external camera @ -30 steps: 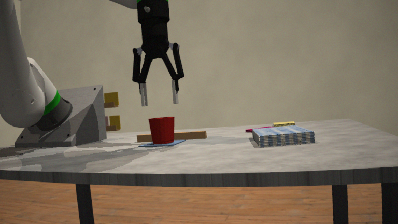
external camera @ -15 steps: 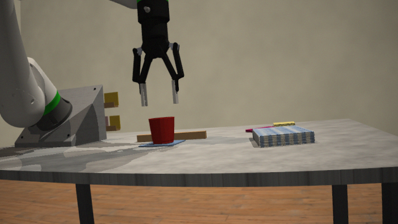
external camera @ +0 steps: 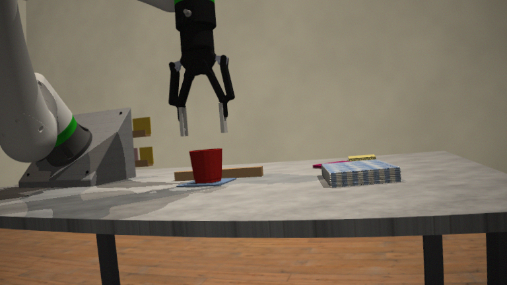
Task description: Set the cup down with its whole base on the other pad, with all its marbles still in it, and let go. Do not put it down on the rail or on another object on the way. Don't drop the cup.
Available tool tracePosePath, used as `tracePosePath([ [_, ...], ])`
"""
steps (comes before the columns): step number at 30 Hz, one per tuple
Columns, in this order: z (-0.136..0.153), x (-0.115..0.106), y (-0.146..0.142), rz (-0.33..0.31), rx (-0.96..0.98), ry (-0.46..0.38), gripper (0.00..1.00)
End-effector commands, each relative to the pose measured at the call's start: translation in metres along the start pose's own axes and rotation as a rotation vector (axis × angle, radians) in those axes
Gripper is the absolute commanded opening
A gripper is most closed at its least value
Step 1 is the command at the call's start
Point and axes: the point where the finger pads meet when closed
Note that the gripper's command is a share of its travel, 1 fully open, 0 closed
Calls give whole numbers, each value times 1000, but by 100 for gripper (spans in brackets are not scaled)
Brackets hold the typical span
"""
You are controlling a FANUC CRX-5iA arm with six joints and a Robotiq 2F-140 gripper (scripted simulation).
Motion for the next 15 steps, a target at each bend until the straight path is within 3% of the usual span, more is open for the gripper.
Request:
tracePosePath([
  [1,0,2,0,0,0,0,59],
  [15,0,34,0,0,0,0,59],
])
Point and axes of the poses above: the point where the finger pads meet when closed, its own x axis out along the fingers, its own y axis across the jaws, z = x × y, and after that the axes turned 11 degrees about x, right-handed
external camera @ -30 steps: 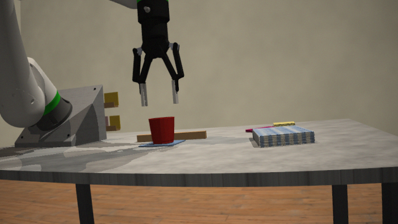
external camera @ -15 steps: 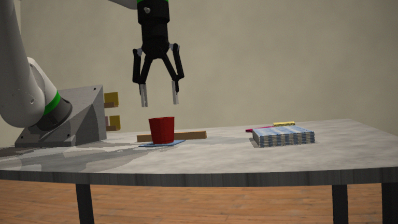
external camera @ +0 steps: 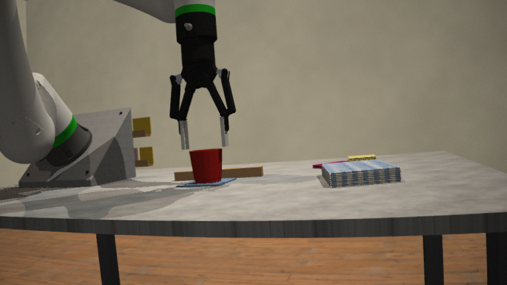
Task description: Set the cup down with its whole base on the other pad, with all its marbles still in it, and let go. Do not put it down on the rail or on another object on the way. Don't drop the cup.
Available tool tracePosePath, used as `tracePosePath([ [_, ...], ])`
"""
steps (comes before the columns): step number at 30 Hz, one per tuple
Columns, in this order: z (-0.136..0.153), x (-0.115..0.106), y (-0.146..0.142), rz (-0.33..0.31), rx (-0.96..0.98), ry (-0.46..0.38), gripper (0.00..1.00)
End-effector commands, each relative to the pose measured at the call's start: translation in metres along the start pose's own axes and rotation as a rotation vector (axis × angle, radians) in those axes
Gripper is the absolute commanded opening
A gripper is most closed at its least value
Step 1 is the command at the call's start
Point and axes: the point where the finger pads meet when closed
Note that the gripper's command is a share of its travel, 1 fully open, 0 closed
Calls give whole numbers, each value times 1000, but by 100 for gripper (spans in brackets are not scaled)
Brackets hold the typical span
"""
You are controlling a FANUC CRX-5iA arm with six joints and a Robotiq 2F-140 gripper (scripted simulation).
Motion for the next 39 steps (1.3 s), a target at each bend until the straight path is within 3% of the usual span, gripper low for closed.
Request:
tracePosePath([
  [1,0,7,0,0,0,0,59],
  [14,0,52,1,1,0,0,59],
  [25,0,64,1,0,0,0,59],
  [39,0,65,1,0,0,0,58],
])
Point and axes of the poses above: the point where the finger pads meet when closed, its own x axis out along the fingers, its own y axis across the jaws, z = x × y, and after that the axes turned 11 degrees about x, right-handed
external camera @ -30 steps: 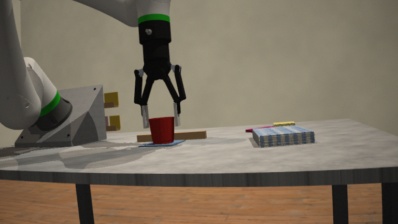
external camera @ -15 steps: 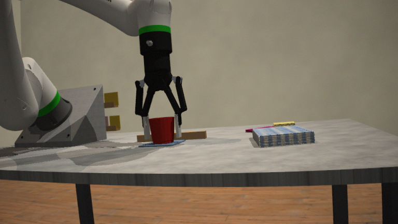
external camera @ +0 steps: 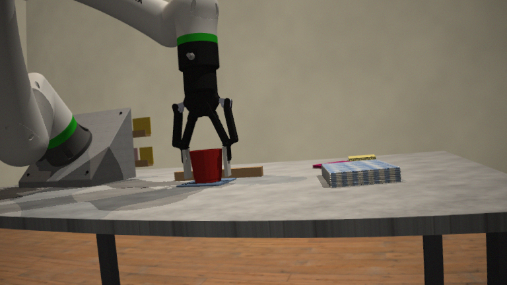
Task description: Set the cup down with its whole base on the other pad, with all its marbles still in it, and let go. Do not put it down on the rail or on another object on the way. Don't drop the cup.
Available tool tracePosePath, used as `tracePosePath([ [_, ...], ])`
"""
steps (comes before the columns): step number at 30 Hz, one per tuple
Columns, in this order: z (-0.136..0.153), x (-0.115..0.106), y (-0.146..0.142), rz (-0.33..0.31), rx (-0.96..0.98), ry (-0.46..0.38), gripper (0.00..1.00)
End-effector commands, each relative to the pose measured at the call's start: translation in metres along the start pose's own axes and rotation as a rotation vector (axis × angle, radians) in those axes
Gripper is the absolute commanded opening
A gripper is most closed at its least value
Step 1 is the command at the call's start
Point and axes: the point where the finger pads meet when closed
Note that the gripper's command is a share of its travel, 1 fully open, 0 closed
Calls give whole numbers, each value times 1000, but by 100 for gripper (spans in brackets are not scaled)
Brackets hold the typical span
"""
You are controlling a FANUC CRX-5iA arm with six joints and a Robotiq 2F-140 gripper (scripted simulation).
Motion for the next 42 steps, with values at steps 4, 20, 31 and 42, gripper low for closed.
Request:
tracePosePath([
  [4,0,0,0,0,0,0,58],
  [20,0,0,0,0,0,0,56],
  [31,0,0,0,0,0,0,55],
  [42,0,0,0,0,0,0,54],
])
Point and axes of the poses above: the point where the finger pads meet when closed, its own x axis out along the fingers, its own y axis across the jaws, z = x × y, and after that the axes turned 11 degrees about x, right-handed
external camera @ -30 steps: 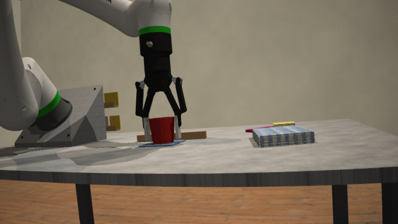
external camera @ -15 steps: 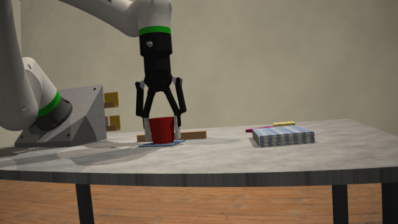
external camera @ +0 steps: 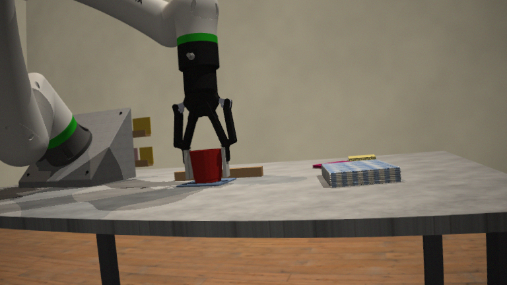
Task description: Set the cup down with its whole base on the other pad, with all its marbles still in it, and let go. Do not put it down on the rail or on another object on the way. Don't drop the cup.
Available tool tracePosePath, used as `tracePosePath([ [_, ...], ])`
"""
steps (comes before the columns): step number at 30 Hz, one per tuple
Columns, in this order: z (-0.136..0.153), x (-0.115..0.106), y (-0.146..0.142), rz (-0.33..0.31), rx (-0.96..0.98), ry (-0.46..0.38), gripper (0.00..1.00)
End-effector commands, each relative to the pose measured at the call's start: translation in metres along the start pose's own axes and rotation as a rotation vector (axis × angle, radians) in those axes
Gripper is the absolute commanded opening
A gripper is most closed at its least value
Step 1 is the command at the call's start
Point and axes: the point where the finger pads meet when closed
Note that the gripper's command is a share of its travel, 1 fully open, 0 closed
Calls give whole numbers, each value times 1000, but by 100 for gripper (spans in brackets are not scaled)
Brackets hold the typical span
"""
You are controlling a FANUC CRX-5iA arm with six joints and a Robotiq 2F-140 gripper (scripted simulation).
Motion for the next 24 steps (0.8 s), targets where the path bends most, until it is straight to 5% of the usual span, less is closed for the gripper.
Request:
tracePosePath([
  [1,0,0,0,0,0,0,54],
  [24,0,0,0,0,0,0,52],
])
Point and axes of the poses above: the point where the finger pads meet when closed, its own x axis out along the fingers, its own y axis across the jaws, z = x × y, and after that the axes turned 11 degrees about x, right-handed
